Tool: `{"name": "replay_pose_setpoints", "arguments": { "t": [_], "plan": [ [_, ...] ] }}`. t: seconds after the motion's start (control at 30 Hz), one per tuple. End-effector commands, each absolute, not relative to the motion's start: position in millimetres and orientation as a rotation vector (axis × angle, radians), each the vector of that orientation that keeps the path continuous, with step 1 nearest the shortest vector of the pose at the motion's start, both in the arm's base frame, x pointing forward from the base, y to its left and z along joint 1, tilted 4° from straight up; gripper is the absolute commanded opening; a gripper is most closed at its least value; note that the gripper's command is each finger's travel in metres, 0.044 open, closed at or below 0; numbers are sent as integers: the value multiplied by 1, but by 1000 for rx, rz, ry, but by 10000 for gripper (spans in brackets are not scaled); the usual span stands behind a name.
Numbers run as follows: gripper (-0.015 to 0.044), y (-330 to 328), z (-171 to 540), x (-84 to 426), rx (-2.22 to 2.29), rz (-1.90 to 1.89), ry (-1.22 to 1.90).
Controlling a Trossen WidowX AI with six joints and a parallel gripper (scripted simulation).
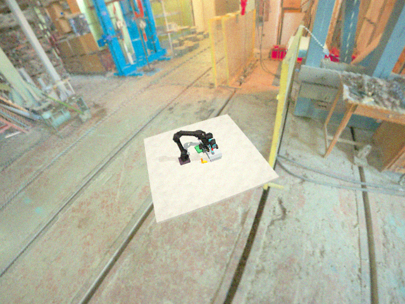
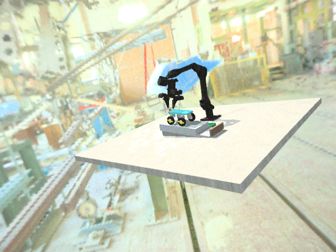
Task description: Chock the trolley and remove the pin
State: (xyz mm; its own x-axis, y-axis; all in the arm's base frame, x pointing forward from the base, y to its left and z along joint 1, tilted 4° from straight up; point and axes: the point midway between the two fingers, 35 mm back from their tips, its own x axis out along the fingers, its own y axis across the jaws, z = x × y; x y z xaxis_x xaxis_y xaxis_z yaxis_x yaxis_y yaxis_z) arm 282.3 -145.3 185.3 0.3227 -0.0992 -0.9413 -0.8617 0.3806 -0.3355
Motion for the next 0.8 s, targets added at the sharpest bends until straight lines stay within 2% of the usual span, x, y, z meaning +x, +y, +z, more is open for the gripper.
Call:
{"name": "replay_pose_setpoints", "arguments": {
  "t": [0.0, 0.2, 0.77],
  "plan": [
    [190, -145, 165, 240, -1031, 752, 1268],
    [190, -138, 145, 177, -949, 924, 1429],
    [190, -139, 107, 174, -946, 929, 1434]
  ]
}}
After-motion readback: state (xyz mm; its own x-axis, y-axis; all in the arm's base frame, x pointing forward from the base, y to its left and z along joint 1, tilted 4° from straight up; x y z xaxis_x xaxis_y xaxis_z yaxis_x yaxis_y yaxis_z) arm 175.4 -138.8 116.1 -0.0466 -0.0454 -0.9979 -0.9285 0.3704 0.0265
